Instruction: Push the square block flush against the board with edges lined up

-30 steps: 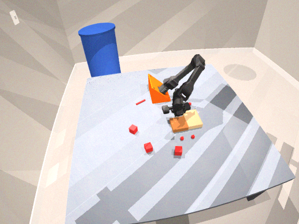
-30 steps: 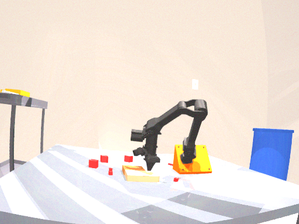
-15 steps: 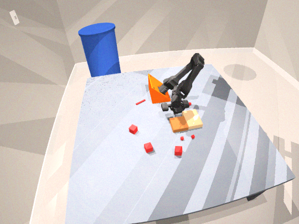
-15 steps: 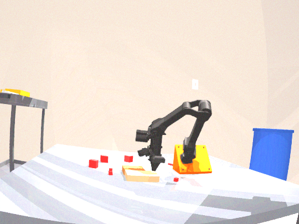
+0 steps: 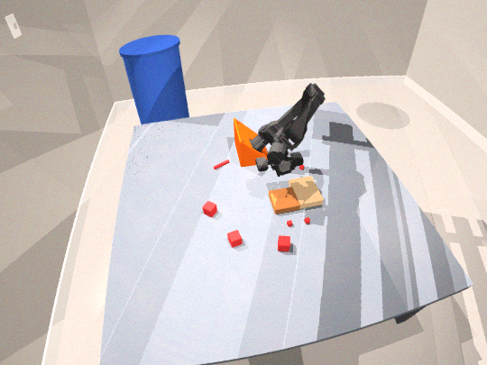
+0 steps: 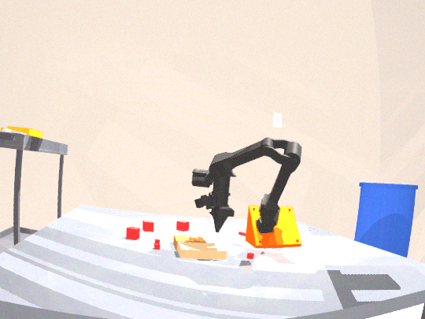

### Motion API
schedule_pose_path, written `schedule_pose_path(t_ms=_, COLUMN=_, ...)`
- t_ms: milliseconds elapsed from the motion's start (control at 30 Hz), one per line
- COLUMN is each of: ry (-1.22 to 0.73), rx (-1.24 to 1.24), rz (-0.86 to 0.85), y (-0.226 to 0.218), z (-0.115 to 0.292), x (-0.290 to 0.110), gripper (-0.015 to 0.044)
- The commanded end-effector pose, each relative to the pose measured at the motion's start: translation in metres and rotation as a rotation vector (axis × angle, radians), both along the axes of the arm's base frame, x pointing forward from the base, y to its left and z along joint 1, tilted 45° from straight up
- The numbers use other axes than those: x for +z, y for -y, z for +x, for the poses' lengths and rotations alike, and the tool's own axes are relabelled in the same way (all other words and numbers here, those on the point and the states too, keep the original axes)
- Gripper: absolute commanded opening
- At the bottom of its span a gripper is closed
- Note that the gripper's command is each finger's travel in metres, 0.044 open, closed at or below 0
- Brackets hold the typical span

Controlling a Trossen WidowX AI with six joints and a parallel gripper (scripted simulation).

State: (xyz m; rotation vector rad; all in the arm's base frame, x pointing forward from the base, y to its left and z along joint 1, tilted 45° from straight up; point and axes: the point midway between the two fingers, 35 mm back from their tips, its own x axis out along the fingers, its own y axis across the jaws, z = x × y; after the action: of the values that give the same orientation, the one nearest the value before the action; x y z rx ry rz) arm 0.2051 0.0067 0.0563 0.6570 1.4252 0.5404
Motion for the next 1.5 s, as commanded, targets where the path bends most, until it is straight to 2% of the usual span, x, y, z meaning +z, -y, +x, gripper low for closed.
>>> schedule_pose_path(t_ms=0, ry=0.009, rx=-0.001, rz=-0.007, y=0.008, z=0.032, x=0.006, gripper=0.0)
schedule_pose_path(t_ms=433, ry=0.015, rx=0.006, rz=-0.005, y=0.015, z=0.171, x=0.009, gripper=0.0)
schedule_pose_path(t_ms=567, ry=0.016, rx=0.006, rz=-0.005, y=0.013, z=0.173, x=0.006, gripper=0.0)
schedule_pose_path(t_ms=733, ry=0.016, rx=0.006, rz=-0.002, y=-0.023, z=0.179, x=-0.03, gripper=0.0)
schedule_pose_path(t_ms=1467, ry=0.015, rx=0.006, rz=-0.002, y=-0.025, z=0.157, x=-0.031, gripper=0.0)
